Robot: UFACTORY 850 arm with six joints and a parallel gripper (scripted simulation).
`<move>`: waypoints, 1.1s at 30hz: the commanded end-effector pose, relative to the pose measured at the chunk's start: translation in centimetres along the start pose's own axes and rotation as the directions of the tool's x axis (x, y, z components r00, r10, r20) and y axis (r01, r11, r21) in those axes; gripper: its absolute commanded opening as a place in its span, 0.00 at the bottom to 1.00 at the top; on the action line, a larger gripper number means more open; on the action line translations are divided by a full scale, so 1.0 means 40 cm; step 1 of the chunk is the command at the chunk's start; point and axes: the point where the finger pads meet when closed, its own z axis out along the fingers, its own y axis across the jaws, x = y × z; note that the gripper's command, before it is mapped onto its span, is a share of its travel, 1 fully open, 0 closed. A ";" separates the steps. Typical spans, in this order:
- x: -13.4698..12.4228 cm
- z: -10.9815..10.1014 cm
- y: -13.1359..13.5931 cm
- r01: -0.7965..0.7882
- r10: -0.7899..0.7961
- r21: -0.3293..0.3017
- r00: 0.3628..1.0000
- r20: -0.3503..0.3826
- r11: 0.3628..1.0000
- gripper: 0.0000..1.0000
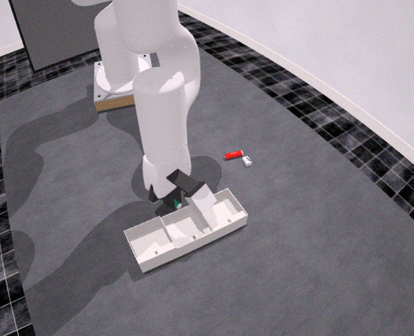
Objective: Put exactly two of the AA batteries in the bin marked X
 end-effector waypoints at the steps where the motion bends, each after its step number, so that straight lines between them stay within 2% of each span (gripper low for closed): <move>1: 0.001 -0.001 0.001 0.000 0.000 -0.007 1.000 -0.005 1.000 0.00; 9: 0.001 -0.034 0.000 0.000 0.000 -0.008 1.000 -0.005 1.000 0.00; 23: 0.001 -0.151 -0.001 0.000 0.000 -0.008 1.000 -0.005 1.000 0.00; 33: 0.001 -0.151 -0.001 0.000 0.000 -0.008 1.000 -0.005 1.000 0.00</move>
